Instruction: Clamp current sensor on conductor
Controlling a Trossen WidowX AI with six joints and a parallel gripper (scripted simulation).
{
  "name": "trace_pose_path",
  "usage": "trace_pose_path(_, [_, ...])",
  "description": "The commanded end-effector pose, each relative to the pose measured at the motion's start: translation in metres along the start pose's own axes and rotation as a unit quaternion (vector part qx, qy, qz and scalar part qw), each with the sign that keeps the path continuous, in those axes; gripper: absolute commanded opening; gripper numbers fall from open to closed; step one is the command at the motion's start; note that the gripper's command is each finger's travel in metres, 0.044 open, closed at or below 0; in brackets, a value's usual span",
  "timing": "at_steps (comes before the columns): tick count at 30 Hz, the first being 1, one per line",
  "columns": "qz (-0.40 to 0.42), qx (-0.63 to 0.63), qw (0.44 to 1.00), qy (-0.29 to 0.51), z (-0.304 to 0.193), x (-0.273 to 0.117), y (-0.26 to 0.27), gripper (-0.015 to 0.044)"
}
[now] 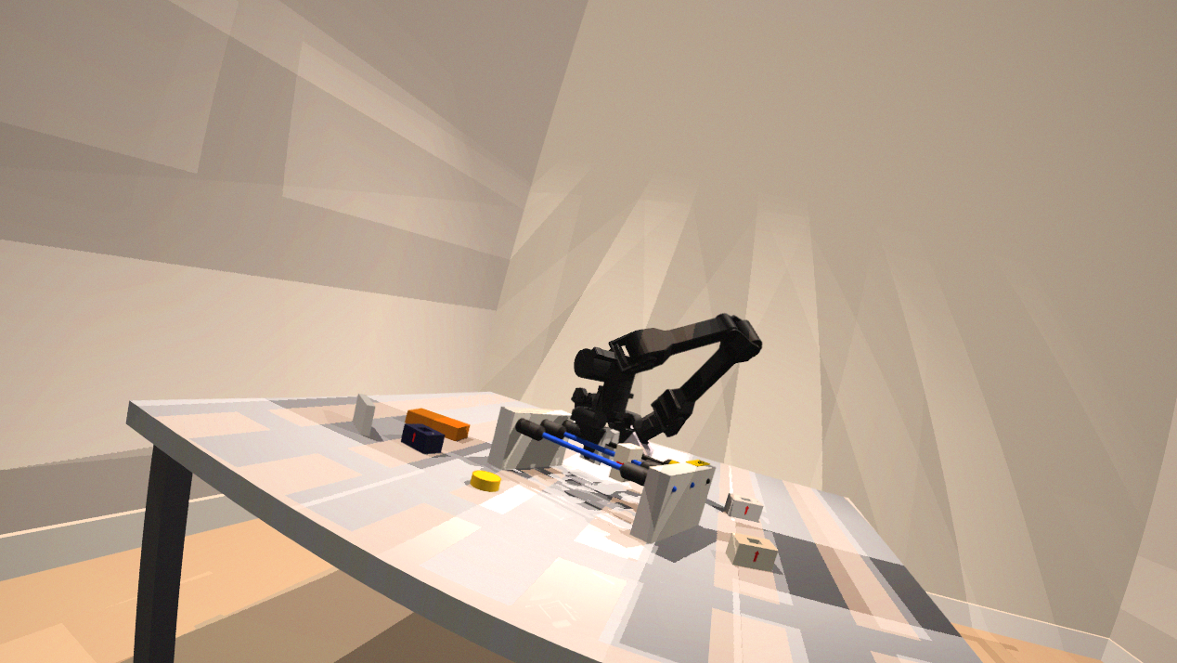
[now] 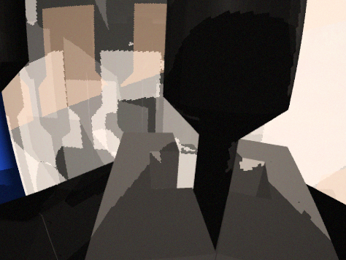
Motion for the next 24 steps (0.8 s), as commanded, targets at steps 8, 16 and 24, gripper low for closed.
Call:
trace_pose_path(8, [0.0, 0.0, 1.0, 0.0, -0.0001, -0.0004, 0.0, 0.0])
trace_pose_path(16, [0.0, 0.0, 1.0, 0.0, -0.0001, -0.0004, 0.0, 0.0])
trace_pose_path(24, [0.0, 0.002, 1.0, 0.001, 0.0002, -0.0081, 0.0002, 0.0])
Point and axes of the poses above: the point midway between the two fingers, 35 mm back from their tips, its own x axis out along the fingers, its own y axis across the jaws, z = x × y, the point moved 3 cm from there along -x, back along the fingers, and after that the axes turned 12 degrees about x, right-handed, at the moved point
